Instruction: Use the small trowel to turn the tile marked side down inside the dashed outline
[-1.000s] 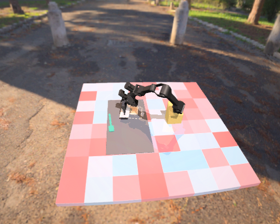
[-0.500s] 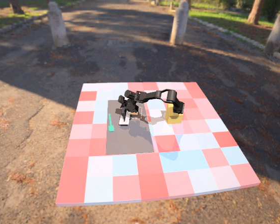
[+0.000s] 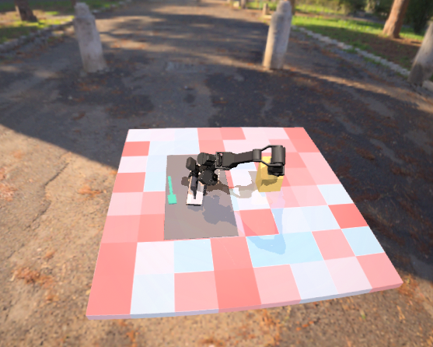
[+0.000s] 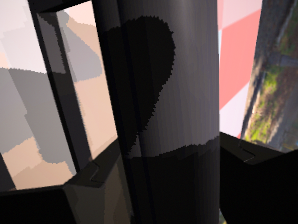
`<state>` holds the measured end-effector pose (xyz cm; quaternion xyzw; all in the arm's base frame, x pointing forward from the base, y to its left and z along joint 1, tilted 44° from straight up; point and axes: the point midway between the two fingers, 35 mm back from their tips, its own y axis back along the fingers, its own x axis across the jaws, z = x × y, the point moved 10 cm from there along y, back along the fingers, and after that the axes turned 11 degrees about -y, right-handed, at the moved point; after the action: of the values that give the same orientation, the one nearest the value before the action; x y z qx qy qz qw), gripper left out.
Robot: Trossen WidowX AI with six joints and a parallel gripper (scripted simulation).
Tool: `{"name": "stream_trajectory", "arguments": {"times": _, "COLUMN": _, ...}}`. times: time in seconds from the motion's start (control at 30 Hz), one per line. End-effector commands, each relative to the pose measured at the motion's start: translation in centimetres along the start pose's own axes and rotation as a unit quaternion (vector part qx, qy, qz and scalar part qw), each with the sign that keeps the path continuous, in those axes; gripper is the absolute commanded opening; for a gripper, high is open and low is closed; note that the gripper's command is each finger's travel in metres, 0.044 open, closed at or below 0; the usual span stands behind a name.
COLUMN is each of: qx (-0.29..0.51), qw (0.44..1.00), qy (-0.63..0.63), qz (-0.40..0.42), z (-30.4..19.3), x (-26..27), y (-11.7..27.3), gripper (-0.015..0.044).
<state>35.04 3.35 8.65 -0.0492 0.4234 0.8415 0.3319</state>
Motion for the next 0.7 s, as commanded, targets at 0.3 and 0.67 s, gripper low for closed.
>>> {"name": "stream_trajectory", "arguments": {"times": 0.3, "qx": -0.020, "qw": 0.999, "qy": -0.005, "qz": -0.025, "z": 4.5, "x": 3.0, "y": 2.4, "gripper": 0.0000}}
{"name": "stream_trajectory", "arguments": {"times": 0.67, "qx": -0.046, "qw": 0.998, "qy": -0.013, "qz": -0.037, "z": 7.5, "x": 6.1, "y": 4.5, "gripper": 0.0000}}
